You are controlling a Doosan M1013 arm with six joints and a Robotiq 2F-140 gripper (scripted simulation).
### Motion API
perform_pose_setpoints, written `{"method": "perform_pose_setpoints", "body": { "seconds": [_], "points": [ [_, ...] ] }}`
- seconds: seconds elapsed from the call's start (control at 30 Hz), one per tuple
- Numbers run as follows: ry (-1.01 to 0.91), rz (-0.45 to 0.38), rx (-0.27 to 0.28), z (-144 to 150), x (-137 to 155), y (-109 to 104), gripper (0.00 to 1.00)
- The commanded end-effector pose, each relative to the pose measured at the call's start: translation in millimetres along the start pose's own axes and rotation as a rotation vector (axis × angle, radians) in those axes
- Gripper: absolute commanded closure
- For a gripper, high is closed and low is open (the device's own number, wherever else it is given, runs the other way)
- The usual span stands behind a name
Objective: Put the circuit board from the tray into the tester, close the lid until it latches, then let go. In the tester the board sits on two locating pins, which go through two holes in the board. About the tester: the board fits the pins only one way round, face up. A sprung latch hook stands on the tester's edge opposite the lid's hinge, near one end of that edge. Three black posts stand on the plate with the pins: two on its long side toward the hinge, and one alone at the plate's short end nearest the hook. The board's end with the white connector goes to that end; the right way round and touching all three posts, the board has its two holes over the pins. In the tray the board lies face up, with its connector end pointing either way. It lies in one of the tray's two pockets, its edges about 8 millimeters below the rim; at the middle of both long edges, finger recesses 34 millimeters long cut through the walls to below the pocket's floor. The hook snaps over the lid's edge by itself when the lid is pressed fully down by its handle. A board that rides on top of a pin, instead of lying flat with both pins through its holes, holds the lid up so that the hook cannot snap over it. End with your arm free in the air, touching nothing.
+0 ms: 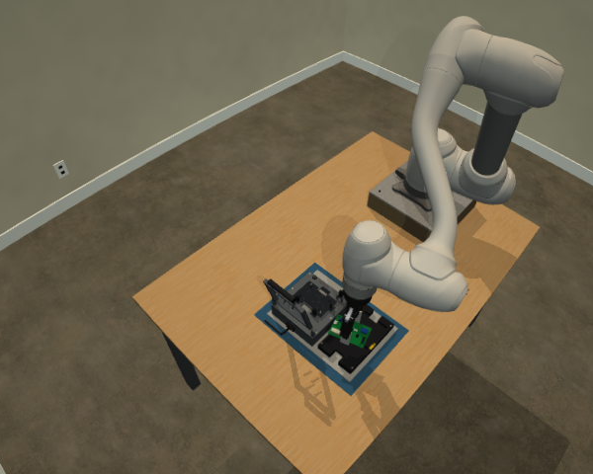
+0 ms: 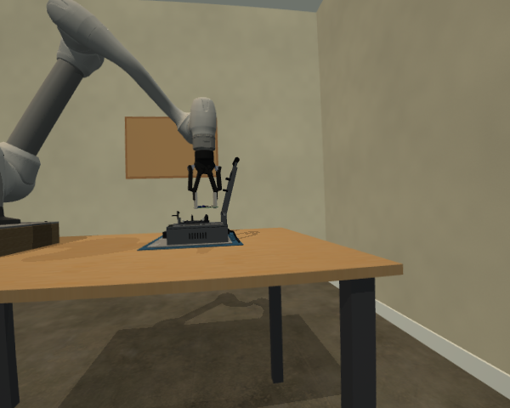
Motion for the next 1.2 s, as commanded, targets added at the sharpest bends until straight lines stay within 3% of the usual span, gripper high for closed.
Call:
{"method": "perform_pose_setpoints", "body": {
  "seconds": [0.0, 1.17],
  "points": [
    [-0.069, -0.003, 0.001, 0.5, 0.3, -2.4, 0.54],
    [-0.705, -0.003, 0.0, 0.5, 0.3, -2.4, 0.54]
  ]
}}
Point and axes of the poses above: the point where the finger pads meet when closed, its own y axis out along the fingers, its own z axis across the jaws, x = y × z, the point moved 8 cm from there along -y, back along the fingers, and after that the axes turned 7 degrees about -y, right-handed, at the moved point
